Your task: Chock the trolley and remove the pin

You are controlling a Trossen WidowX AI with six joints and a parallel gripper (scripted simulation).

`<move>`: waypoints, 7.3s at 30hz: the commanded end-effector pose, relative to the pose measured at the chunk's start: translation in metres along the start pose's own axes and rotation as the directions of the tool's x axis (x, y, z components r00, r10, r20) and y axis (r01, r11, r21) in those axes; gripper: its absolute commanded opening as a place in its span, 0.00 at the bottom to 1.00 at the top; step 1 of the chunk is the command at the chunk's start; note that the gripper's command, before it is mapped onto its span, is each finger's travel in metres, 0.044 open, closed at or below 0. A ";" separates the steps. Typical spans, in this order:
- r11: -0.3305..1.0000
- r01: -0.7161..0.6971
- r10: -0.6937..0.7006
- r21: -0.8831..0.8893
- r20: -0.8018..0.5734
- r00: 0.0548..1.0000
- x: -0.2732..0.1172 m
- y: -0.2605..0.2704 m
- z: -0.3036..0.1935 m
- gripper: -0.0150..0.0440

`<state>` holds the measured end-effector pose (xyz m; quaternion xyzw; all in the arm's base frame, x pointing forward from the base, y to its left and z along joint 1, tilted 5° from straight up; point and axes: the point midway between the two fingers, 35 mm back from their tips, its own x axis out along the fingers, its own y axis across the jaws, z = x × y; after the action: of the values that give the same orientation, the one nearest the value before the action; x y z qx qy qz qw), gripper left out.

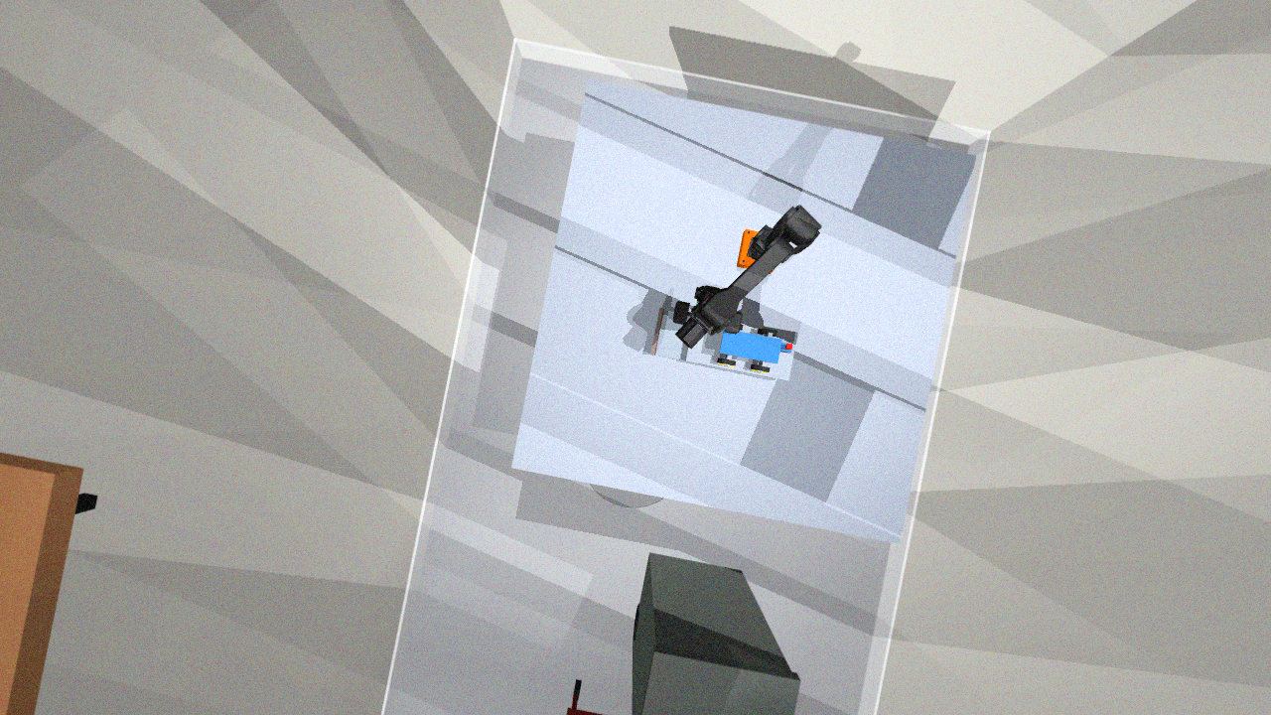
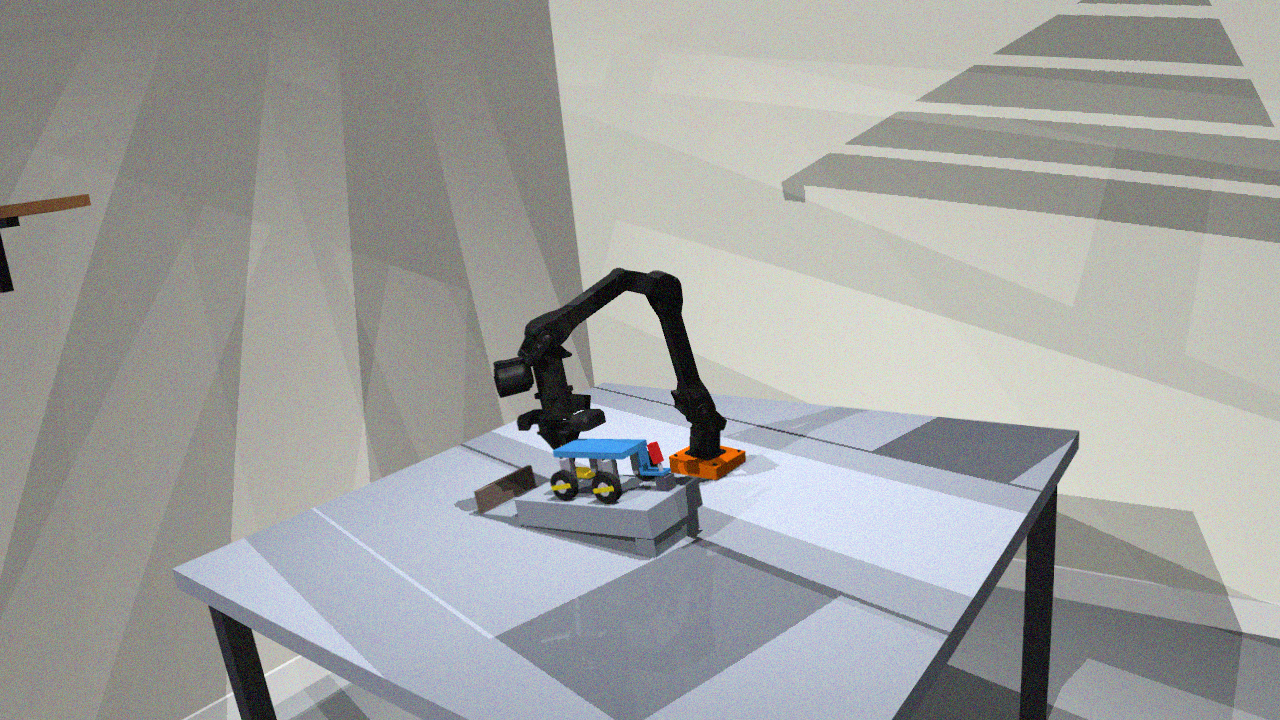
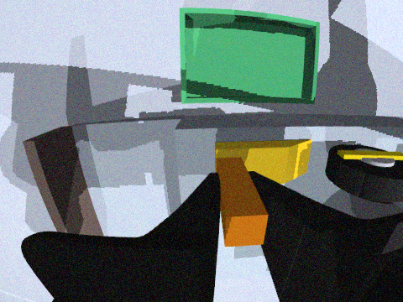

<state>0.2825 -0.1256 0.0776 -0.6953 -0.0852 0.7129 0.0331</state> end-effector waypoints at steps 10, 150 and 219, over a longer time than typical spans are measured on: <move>1.000 0.003 -0.003 0.001 -0.004 1.000 -0.001 -0.012 0.000 0.25; -0.002 -0.007 -0.209 -1.000 -0.007 0.978 -0.025 -0.244 -0.035 0.58; -0.002 -0.007 -0.208 -1.000 -0.007 0.978 -0.046 -0.241 -0.033 0.25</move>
<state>0.2998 0.1061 0.1575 -0.5585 -0.6092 0.3903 -0.4057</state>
